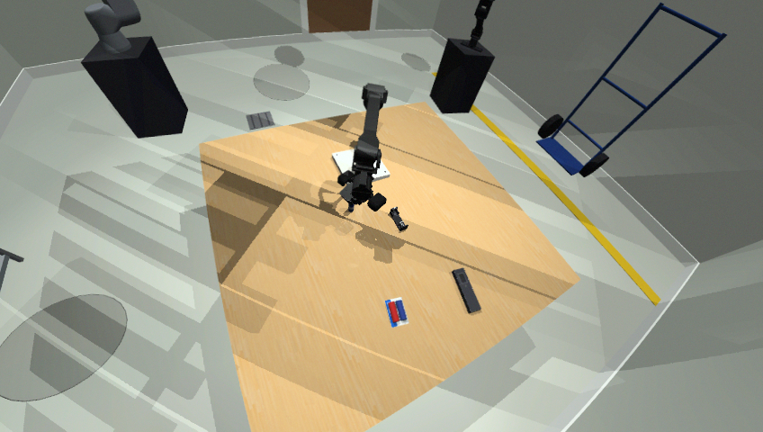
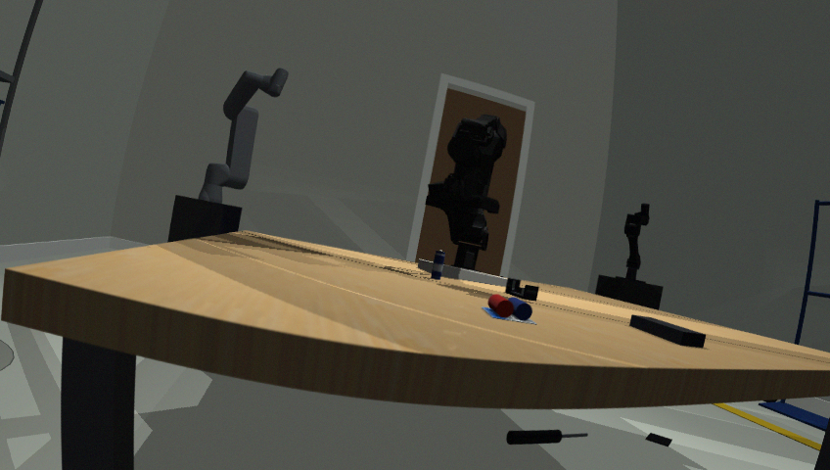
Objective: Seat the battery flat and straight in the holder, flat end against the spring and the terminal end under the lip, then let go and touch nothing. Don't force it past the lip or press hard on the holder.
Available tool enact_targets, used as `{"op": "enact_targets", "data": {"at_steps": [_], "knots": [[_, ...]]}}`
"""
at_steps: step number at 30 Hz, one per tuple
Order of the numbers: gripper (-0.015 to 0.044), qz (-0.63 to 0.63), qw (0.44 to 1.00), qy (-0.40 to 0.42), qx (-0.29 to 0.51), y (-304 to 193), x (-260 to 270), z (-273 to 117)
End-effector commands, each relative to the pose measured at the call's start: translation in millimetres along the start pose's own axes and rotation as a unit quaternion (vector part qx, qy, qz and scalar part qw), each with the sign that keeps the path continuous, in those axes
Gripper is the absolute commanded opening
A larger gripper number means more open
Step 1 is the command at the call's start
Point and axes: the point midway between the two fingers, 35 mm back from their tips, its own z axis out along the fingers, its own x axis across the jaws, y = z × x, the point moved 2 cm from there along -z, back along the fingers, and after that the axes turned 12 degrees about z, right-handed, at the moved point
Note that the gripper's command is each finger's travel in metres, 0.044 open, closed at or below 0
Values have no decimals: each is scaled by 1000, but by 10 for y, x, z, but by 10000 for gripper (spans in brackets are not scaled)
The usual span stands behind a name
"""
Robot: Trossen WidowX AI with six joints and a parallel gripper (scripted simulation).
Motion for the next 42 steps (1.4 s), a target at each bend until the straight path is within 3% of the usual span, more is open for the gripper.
{"op": "enact_targets", "data": {"at_steps": [1,5,42], "knots": [[0,4,1000,-7,8,-25,-22,325],[0,4,1000,-7,8,-44,-43,499],[0,4,1000,-9,7,85,-581,490]]}}
